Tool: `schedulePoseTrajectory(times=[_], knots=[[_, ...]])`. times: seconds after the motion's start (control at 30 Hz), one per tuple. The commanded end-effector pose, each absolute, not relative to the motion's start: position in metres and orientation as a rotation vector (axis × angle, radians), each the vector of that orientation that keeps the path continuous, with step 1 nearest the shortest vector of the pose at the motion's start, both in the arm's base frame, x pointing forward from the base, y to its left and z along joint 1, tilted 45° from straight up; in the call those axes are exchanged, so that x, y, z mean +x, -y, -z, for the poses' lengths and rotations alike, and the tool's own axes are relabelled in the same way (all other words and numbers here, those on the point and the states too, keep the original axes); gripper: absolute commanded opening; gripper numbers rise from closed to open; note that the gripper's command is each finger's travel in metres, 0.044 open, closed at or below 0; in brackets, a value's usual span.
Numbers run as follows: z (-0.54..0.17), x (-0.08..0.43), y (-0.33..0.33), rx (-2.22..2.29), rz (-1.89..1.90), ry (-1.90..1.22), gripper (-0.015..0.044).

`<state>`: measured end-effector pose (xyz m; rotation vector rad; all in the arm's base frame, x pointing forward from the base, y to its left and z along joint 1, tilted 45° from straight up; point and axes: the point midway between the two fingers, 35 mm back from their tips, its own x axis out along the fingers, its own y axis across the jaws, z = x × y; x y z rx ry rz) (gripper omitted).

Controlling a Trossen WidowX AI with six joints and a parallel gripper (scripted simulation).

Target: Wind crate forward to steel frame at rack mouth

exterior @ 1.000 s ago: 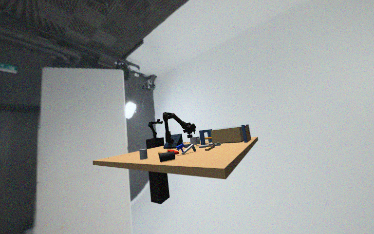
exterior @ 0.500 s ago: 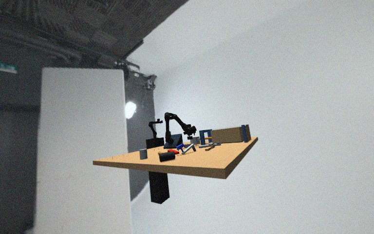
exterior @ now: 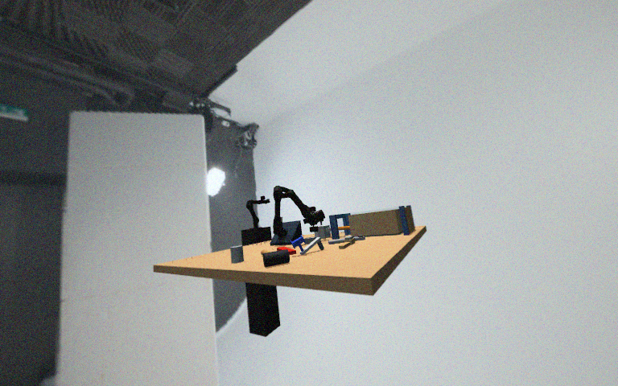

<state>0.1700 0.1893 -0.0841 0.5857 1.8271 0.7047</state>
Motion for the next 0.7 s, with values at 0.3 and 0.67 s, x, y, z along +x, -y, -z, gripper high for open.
schedulePoseTrajectory(times=[0.3, 0.67], knots=[[0.082, 0.172, -0.185, 0.589, -0.718, -1.822, 0.0], [0.084, 0.174, -0.178, 0.588, -0.719, -1.825, 0.0]])
